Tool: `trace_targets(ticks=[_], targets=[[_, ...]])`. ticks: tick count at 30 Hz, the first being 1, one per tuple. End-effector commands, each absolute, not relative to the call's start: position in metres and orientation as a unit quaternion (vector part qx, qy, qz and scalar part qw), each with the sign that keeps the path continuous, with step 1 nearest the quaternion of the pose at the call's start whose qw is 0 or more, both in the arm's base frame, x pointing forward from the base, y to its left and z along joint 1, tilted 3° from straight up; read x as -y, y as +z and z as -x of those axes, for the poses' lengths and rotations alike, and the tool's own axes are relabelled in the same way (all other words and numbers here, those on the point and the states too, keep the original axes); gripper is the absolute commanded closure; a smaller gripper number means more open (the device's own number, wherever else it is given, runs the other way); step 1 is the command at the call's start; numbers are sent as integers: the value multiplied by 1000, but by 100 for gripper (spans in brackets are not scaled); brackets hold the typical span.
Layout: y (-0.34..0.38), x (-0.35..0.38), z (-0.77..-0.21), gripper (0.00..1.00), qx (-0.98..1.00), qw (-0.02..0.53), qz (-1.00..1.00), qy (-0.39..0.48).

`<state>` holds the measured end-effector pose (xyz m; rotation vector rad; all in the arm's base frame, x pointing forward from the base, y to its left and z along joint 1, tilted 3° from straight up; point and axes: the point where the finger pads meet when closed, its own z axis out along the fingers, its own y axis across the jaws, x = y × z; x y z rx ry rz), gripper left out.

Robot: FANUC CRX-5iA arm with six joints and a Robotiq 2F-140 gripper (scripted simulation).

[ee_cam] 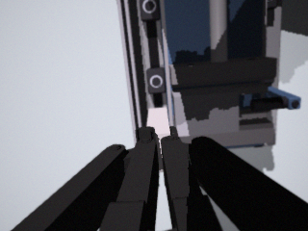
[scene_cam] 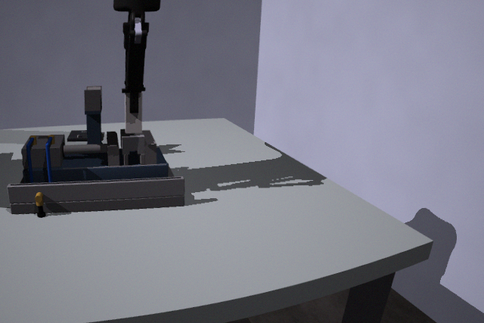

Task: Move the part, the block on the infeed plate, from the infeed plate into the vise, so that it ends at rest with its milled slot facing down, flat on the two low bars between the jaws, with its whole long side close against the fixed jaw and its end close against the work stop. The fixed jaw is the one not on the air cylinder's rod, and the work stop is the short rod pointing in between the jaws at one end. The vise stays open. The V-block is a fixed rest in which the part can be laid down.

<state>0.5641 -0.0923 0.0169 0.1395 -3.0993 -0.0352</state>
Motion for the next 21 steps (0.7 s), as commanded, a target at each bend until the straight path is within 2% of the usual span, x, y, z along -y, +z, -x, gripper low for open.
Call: trace_targets(ticks=[1, 21], targets=[[13, 92, -564, 100, 999, 19, -45, -11], [8, 92, -564, 100, 999, 19, -45, -11]])
